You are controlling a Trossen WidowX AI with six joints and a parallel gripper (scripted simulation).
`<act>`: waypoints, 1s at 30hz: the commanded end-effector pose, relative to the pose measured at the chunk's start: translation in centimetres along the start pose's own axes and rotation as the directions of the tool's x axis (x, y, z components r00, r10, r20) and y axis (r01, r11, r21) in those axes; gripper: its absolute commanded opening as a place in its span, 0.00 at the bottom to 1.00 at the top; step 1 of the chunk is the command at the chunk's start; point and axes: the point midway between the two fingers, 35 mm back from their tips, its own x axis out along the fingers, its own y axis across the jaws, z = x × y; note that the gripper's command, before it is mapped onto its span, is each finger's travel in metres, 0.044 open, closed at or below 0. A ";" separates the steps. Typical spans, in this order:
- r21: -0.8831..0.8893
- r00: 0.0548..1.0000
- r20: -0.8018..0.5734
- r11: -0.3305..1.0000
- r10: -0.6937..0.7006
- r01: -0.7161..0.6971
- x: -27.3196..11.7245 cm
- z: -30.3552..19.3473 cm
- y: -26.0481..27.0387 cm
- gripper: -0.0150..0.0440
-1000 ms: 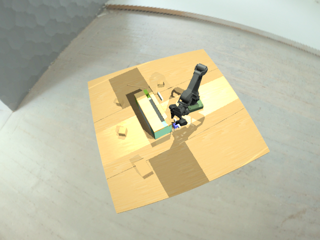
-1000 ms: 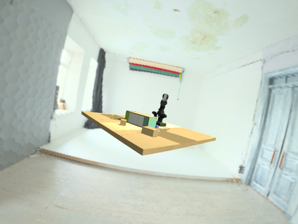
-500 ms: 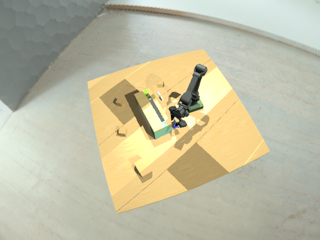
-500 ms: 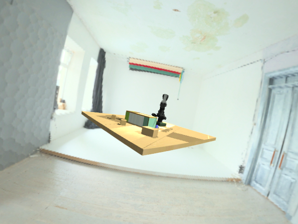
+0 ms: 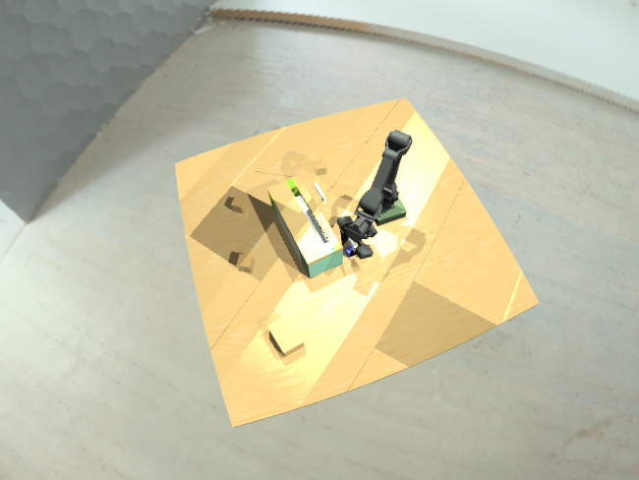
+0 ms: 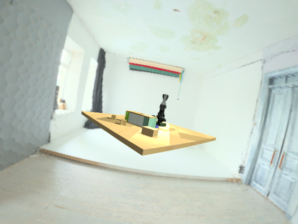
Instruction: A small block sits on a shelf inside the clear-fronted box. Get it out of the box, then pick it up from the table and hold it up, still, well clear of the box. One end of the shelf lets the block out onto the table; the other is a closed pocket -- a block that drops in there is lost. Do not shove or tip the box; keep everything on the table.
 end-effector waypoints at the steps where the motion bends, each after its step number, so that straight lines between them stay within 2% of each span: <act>1: 0.001 1.000 0.011 1.000 0.010 -0.010 0.9 0.7 0.2 0.74; 15: 0.001 1.000 0.011 1.000 0.010 -0.010 2.5 1.6 0.2 0.74; 23: 0.001 1.000 0.011 1.000 0.010 -0.010 2.5 1.6 0.2 0.38; 25: 0.001 1.000 0.011 1.000 0.010 -0.010 2.5 1.6 0.2 0.36; 27: 0.001 1.000 0.011 1.000 0.010 -0.010 2.2 1.4 0.2 0.27; 30: -0.001 1.000 0.009 1.000 0.009 -0.009 0.8 0.5 0.0 0.25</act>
